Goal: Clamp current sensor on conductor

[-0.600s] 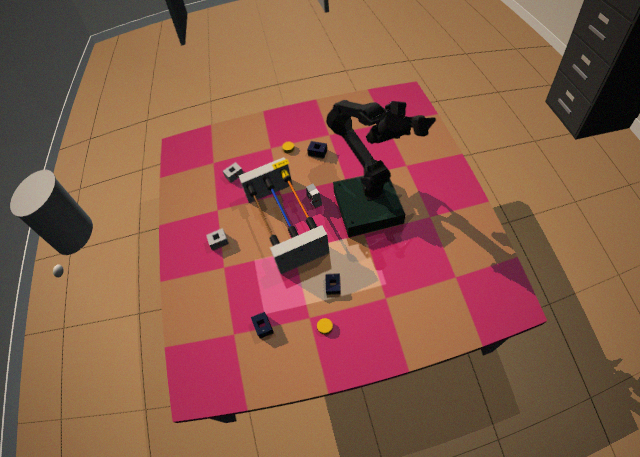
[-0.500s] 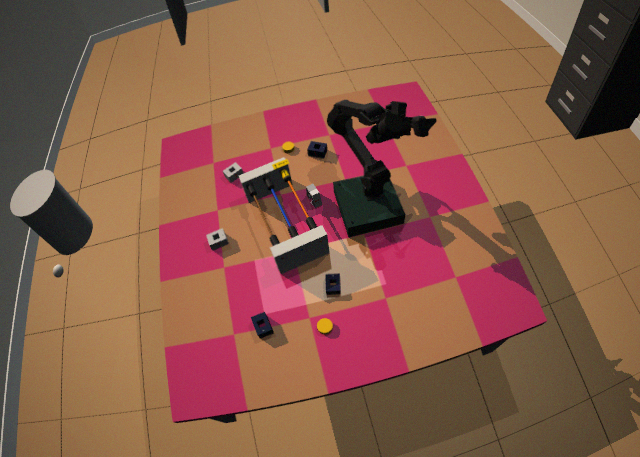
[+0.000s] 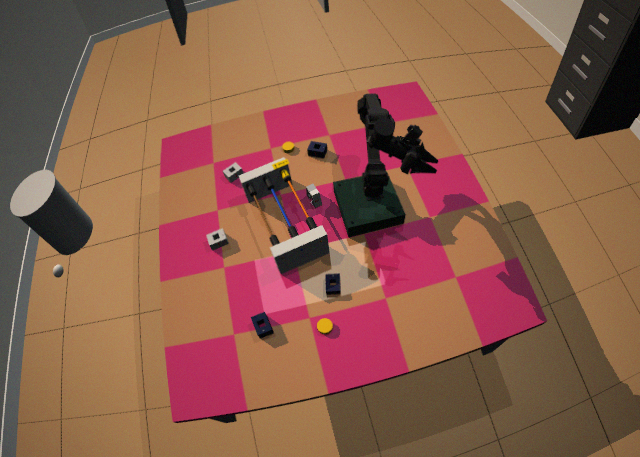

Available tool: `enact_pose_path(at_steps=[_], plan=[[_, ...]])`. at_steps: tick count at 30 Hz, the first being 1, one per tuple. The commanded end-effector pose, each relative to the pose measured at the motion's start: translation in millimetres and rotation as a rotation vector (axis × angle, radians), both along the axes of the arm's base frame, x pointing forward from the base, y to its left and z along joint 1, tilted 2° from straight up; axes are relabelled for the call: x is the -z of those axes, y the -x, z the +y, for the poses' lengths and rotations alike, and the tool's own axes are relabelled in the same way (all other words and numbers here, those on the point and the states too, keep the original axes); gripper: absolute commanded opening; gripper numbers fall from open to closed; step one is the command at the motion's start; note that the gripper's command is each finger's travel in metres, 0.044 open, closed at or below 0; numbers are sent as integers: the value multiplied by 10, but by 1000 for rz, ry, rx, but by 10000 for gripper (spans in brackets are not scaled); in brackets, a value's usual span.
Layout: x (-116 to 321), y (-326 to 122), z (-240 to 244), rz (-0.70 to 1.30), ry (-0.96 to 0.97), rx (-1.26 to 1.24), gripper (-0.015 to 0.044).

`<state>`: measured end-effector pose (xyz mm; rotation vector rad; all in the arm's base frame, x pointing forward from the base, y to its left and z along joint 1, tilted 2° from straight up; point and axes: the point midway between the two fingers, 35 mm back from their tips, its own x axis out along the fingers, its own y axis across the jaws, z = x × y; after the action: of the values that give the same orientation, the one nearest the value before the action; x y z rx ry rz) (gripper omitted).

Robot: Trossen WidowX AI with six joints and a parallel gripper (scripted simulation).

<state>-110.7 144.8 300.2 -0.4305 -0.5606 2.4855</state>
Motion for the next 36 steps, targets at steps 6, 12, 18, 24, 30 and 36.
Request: enact_pose_path(at_steps=[6,12,18,24,30,36], plan=[[30,-1134,754,52,57,667,440],[-5,-2047,819,123,44,1094,440],[-57,-2941,526,218,-15,1514,440],[-122,-3665,-70,342,-136,1909,440],[-190,-4138,-908,472,-336,2277,440],[-227,-4264,-1448,541,-491,2468,440]])
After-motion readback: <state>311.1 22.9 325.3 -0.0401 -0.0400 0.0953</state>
